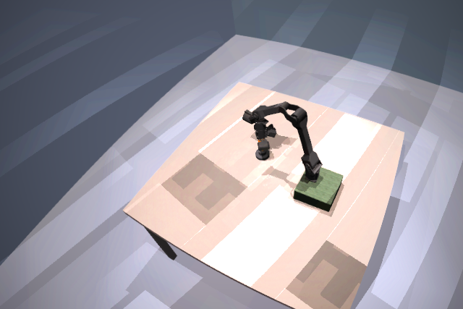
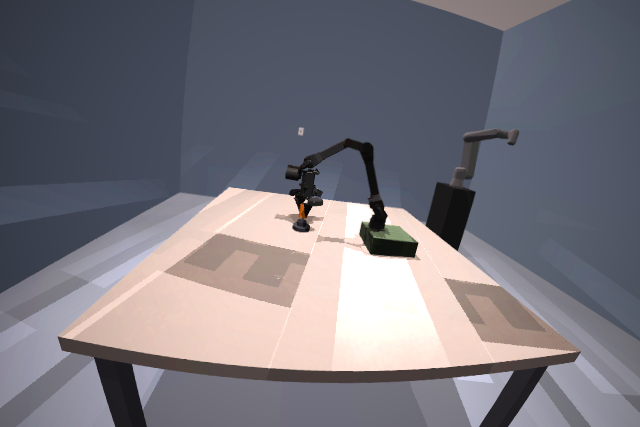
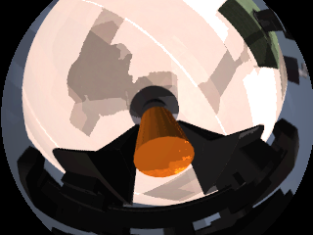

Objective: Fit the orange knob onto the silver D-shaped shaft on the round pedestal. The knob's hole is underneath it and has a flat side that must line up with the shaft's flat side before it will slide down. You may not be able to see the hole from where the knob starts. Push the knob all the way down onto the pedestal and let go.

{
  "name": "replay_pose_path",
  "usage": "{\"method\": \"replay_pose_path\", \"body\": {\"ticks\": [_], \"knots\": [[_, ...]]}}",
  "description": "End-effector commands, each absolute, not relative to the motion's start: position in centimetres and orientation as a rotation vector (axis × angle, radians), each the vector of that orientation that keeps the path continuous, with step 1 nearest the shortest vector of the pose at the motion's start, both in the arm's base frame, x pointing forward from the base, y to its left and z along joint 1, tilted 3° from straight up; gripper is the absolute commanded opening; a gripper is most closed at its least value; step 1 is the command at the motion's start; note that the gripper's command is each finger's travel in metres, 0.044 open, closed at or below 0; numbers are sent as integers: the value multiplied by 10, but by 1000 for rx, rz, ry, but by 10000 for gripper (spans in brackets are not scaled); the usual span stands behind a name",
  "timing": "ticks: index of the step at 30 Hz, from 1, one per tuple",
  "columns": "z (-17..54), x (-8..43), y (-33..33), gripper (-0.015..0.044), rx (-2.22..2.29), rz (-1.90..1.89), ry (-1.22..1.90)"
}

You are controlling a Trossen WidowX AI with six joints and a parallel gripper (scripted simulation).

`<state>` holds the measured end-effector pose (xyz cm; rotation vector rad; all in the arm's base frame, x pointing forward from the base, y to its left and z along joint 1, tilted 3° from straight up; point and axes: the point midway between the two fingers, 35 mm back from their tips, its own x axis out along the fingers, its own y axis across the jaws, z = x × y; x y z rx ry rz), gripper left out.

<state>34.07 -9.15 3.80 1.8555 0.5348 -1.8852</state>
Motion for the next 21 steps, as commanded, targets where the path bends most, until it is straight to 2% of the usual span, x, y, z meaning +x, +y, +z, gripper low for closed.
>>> {"method": "replay_pose_path", "body": {"ticks": [1,21], "knots": [[37,345,-92,0,1859,-1883,528],[35,341,-92,0,1859,-1884,529]]}}
